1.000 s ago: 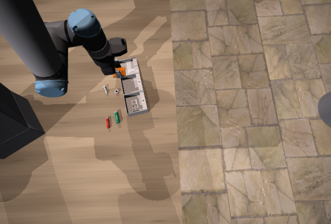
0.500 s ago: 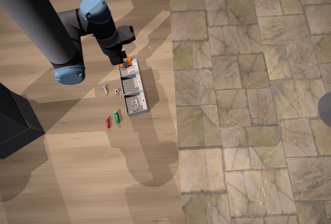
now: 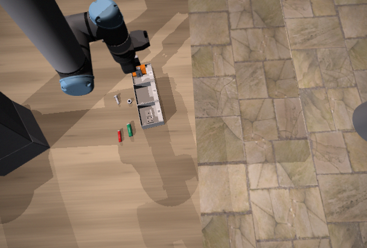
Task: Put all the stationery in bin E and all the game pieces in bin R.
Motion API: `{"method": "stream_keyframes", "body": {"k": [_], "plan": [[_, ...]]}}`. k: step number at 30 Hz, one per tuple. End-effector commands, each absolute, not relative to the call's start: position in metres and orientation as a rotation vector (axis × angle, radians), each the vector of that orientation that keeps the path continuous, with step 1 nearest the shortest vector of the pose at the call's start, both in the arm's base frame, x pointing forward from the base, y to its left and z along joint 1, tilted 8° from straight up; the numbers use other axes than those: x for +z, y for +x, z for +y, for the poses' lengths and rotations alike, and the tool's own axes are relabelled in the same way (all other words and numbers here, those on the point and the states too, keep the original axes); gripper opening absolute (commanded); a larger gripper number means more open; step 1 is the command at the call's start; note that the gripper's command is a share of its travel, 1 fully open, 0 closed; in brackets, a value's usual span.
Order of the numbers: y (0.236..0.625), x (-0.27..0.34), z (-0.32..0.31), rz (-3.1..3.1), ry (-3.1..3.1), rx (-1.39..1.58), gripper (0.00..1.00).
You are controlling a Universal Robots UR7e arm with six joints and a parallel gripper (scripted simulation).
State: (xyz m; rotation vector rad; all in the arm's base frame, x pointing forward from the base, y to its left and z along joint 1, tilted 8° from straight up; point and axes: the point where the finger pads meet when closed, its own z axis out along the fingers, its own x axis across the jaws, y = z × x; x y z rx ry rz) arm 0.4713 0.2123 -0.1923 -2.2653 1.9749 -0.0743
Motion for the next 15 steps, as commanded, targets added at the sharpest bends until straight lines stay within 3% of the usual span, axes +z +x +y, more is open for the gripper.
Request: {"method": "stream_keyframes", "body": {"k": [1, 15], "plan": [[0.473, -0.2, 0.213, 1.974, -2.265, -0.075, 0.7], [0.476, -0.224, 0.215, 1.974, -2.265, -0.075, 0.7]]}}
